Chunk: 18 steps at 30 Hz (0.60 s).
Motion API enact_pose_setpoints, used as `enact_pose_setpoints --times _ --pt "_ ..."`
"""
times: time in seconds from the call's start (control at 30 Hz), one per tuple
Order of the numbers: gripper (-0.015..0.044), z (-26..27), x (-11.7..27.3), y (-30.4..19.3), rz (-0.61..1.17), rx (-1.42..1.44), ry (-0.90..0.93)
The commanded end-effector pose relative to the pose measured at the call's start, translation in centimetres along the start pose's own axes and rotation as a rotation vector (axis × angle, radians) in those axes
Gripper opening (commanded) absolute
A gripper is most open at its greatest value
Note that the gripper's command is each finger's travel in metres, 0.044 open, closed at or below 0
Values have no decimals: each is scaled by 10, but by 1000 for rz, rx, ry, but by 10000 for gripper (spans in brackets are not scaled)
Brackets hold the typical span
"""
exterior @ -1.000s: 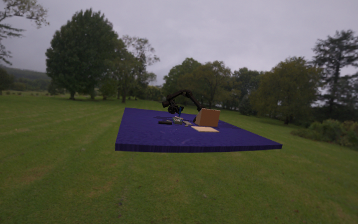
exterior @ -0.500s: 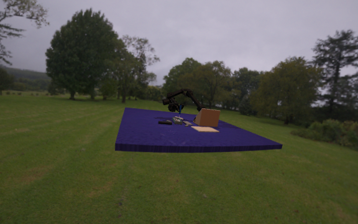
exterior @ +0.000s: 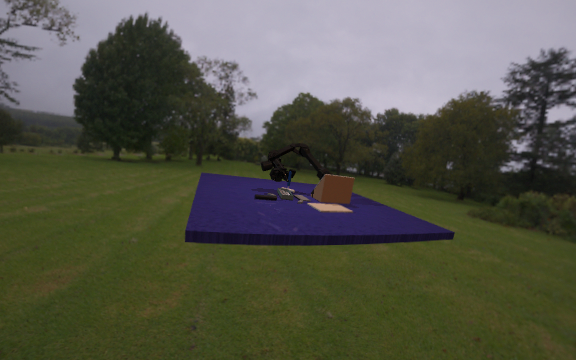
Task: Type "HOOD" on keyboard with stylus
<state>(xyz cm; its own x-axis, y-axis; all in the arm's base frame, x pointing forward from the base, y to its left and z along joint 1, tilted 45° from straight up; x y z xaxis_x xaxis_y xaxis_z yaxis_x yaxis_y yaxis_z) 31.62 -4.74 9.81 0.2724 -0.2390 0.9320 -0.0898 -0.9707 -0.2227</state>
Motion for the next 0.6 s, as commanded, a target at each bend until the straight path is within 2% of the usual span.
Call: enact_pose_setpoints --times 0.0,0.57 --pt "81 0 -3 3 -2 1 -4" --pt "81 1 -7 9 -2 1 -4"
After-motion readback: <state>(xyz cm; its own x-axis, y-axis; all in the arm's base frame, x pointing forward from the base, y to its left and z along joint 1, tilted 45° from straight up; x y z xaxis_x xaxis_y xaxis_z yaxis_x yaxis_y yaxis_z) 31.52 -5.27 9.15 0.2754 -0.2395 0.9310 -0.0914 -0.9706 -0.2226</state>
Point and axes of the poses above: the point midway between the two fingers, 35 mm back from their tips, its own x axis back along the fingers, its own z axis across the jaws, y = z × x, the point moved 4 cm from there along x, back along the fingers, and after that the axes turned 12 degrees about -x, right-handed, at the moved point
